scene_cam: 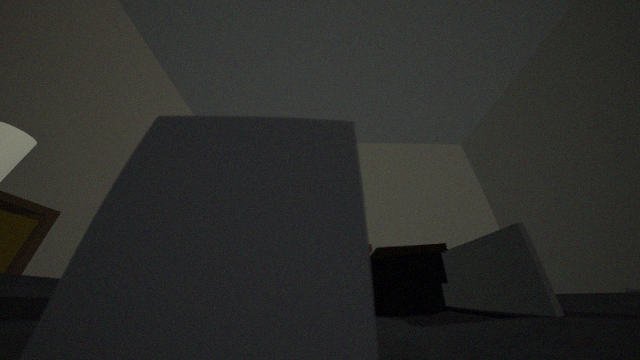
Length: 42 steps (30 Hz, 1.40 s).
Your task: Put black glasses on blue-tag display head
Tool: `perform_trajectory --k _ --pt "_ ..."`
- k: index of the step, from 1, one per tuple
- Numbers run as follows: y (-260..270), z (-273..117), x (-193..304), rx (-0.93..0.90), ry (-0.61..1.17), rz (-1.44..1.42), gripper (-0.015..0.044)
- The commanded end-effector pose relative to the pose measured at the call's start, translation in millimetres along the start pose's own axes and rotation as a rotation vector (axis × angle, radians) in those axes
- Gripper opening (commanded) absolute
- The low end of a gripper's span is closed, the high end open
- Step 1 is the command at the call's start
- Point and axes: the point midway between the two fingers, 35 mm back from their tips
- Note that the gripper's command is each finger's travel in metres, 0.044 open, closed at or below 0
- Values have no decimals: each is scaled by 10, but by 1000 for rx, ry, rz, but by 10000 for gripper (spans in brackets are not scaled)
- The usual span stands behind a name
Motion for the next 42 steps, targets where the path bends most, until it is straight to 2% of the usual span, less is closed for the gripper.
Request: perform_trajectory --k 1,31,42 --pt "-27 -76 -78 -23 48 -160 0" --pt "-233 -788 -745 -308 463 -1419 0" --pt "-242 -780 -753 -293 457 -1403 0"
Point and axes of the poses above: the point midway between the two fingers, 35 mm back from their tips, its own z axis out along the fingers, its own y axis across the jaws, x = y × z, and after that the axes turned 9 degrees about -z, right-handed
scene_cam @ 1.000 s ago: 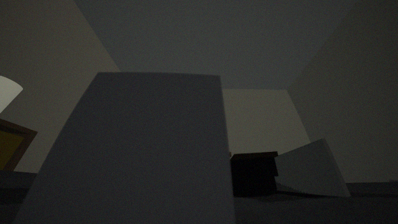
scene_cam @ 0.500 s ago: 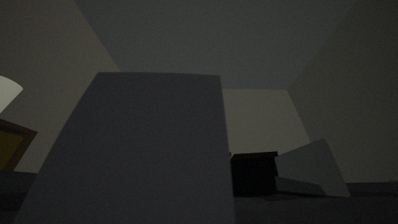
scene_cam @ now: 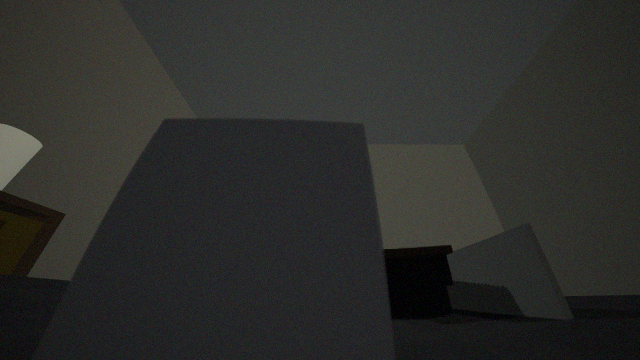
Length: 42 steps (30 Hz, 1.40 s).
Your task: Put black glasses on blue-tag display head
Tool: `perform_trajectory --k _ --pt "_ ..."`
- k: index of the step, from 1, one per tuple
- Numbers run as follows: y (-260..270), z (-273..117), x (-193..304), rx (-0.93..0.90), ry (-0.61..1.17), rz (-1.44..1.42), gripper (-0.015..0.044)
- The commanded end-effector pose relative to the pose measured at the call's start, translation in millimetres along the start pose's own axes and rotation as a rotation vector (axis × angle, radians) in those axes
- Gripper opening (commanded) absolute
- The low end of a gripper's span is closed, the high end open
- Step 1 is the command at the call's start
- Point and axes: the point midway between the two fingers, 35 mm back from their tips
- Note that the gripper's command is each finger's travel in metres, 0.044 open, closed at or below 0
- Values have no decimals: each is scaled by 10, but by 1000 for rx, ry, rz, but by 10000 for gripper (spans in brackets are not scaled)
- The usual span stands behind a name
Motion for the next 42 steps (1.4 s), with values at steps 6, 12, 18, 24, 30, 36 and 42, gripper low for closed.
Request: perform_trajectory --k 6,12,18,24,30,36,42 --pt "-5 0 1 2 0 4 0" --pt "-5 0 1 2 0 4 0" --pt "-5 0 1 2 0 4 0" --pt "5 20 -6 9 -7 48 0" --pt "55 132 -52 41 -49 288 0" --pt "107 252 -107 68 -101 553 0" --pt "155 368 -167 85 -158 819 0"
Point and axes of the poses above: the point midway between the two fingers, 35 mm back from their tips, its own z axis out along the fingers, its own y axis across the jaws, x = y × z, and after that the axes turned 9 degrees about -z, right-handed
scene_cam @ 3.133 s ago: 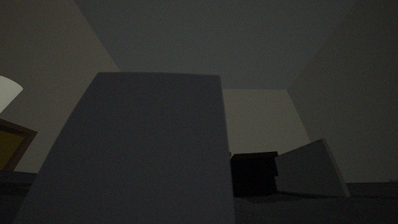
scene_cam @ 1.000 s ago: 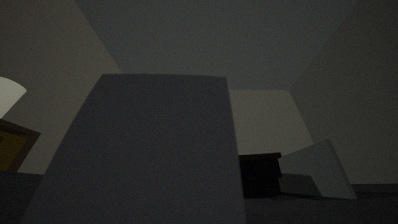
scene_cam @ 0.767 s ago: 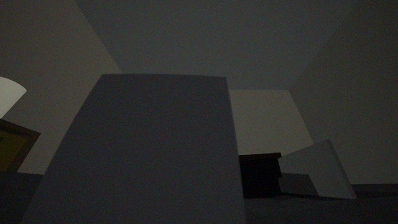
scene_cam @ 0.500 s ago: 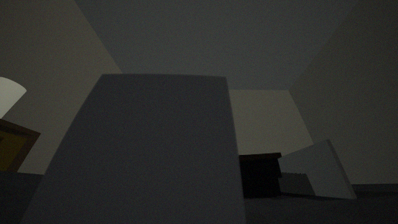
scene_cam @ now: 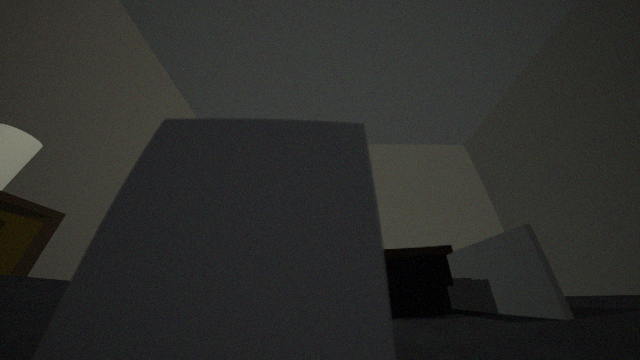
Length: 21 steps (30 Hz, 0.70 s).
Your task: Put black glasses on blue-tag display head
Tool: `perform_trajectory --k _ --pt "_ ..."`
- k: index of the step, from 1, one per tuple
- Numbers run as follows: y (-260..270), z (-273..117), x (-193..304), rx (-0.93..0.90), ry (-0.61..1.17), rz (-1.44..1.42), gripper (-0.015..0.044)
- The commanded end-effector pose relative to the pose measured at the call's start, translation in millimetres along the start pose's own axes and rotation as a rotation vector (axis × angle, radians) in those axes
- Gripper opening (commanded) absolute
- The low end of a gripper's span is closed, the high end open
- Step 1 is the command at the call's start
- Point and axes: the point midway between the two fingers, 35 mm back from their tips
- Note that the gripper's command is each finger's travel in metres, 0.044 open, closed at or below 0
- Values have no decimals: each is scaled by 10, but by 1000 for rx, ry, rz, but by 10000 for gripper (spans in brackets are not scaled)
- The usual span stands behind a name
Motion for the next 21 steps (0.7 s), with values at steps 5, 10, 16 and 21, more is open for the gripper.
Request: perform_trajectory --k 5,10,16,21 --pt "94 147 -8 12 -70 338 0" --pt "160 238 -13 9 -115 562 0" --pt "239 344 -24 -3 -169 830 0" --pt "305 430 -36 -21 -213 1054 0"
Point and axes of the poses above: the point midway between the two fingers, 35 mm back from their tips, its own z axis out along the fingers, its own y axis across the jaws, x = y × z, and after that the axes turned 9 degrees about -z, right-handed
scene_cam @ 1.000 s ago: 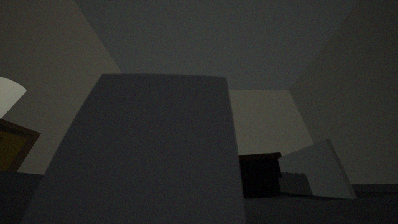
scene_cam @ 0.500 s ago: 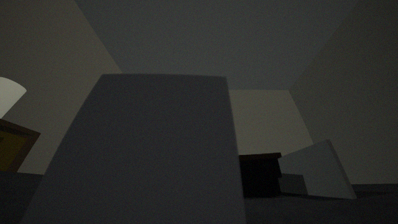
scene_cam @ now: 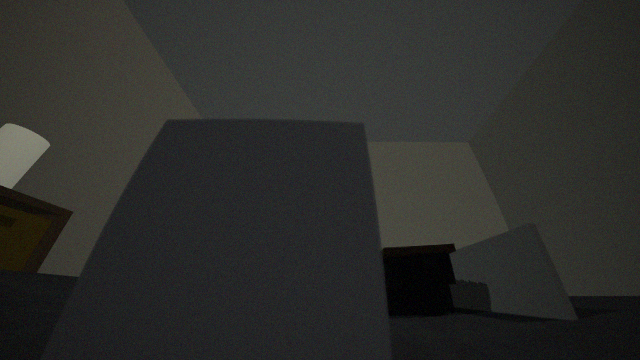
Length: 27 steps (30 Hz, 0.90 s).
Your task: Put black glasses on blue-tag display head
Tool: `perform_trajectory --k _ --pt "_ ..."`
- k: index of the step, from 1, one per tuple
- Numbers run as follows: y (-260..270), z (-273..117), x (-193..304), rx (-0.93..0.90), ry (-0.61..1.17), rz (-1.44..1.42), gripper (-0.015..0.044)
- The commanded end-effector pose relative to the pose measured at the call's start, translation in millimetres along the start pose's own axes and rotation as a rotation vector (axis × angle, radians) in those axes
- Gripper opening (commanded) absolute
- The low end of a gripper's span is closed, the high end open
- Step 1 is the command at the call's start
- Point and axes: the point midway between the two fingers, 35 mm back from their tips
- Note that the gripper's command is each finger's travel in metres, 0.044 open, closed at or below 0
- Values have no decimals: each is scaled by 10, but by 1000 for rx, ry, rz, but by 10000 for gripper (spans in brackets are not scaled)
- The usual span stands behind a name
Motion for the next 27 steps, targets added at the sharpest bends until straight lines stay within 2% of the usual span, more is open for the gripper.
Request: perform_trajectory --k 1,27 --pt "32 65 32 -13 -30 162 0" --pt "291 460 307 -178 -163 1340 0"
Point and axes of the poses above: the point midway between the two fingers, 35 mm back from their tips, its own z axis out along the fingers, its own y axis across the jaws, x = y × z, and after that the axes turned 9 degrees about -z, right-handed
